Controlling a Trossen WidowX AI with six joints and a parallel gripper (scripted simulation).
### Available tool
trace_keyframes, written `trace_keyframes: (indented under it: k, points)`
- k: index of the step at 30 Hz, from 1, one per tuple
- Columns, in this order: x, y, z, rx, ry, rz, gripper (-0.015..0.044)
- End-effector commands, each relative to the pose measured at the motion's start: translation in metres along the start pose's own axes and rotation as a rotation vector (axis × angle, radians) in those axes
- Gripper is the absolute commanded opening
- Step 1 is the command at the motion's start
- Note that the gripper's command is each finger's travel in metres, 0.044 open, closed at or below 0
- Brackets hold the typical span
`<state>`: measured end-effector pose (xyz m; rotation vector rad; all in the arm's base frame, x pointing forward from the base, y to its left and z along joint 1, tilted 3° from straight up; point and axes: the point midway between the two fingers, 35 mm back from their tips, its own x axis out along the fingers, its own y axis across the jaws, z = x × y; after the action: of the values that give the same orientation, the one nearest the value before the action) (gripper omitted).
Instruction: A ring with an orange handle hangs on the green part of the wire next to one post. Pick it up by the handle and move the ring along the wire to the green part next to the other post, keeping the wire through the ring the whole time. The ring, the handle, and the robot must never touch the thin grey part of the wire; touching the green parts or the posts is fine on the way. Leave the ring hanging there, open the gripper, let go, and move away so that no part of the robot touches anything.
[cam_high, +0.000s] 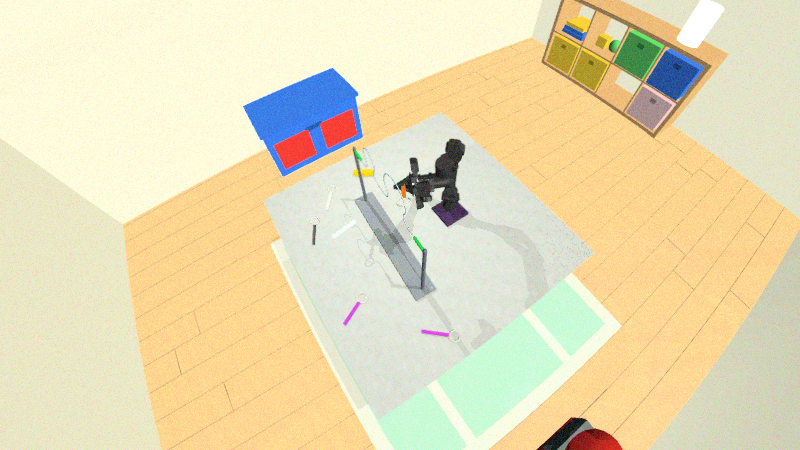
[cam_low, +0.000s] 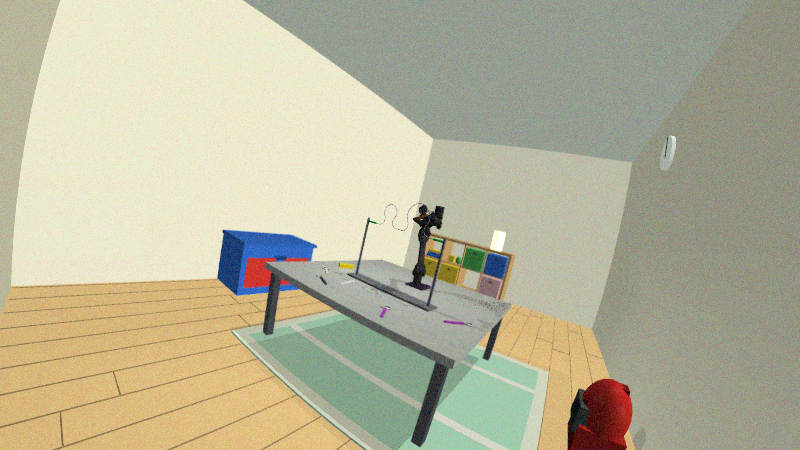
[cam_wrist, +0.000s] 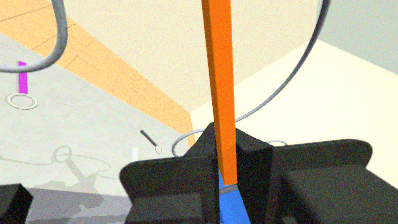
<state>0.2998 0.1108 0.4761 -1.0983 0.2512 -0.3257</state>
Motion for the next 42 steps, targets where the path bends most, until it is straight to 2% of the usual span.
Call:
trace_keyframes:
  k: [1,42]
  points:
    - [0.000,-0.003,-0.003,-0.055,-0.002,-0.026,-0.0150]
    - [0.000,-0.022,0.003,-0.528,-0.061,-0.239,-0.0150]
